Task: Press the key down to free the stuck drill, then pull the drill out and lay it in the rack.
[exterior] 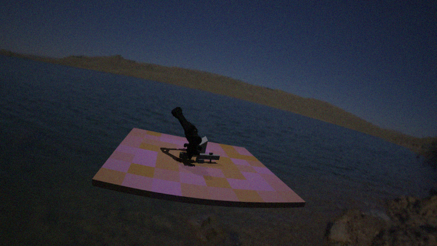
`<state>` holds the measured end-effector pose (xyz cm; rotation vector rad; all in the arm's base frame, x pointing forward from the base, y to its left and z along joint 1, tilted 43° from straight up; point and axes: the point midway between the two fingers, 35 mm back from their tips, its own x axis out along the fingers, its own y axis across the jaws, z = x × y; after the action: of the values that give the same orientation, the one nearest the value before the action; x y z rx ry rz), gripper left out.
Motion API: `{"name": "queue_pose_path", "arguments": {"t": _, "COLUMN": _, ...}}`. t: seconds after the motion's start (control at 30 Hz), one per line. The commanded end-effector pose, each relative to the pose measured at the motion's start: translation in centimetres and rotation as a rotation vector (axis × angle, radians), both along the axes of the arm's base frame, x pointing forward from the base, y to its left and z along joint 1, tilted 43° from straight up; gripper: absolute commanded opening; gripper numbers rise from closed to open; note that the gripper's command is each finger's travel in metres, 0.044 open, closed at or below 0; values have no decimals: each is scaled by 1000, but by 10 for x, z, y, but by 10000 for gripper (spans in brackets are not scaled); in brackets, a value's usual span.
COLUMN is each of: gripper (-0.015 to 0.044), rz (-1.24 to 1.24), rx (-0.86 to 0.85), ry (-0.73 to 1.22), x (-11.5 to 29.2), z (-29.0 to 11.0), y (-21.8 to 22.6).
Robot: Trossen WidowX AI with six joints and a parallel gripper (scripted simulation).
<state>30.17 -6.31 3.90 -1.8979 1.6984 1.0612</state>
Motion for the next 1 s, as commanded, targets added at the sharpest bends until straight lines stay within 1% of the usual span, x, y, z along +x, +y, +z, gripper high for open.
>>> {"name": "queue_pose_path", "arguments": {"t": 0.0, "gripper": 0, "rz": 3, "rx": -3, "ry": -11, "x": 5, "z": 8, "y": -4}}
{"name": "queue_pose_path", "arguments": {"t": 0.03, "gripper": 26, "rz": 0, "rx": 0, "ry": 0, "x": 0, "z": 1, "y": -1}}
{"name": "queue_pose_path", "arguments": {"t": 0.57, "gripper": 440, "rz": 3, "rx": -3, "ry": -11, "x": 0, "z": -2, "y": 1}}
{"name": "queue_pose_path", "arguments": {"t": 0.97, "gripper": 440, "rz": 3, "rx": -3, "ry": -11, "x": 0, "z": -7, "y": 4}}
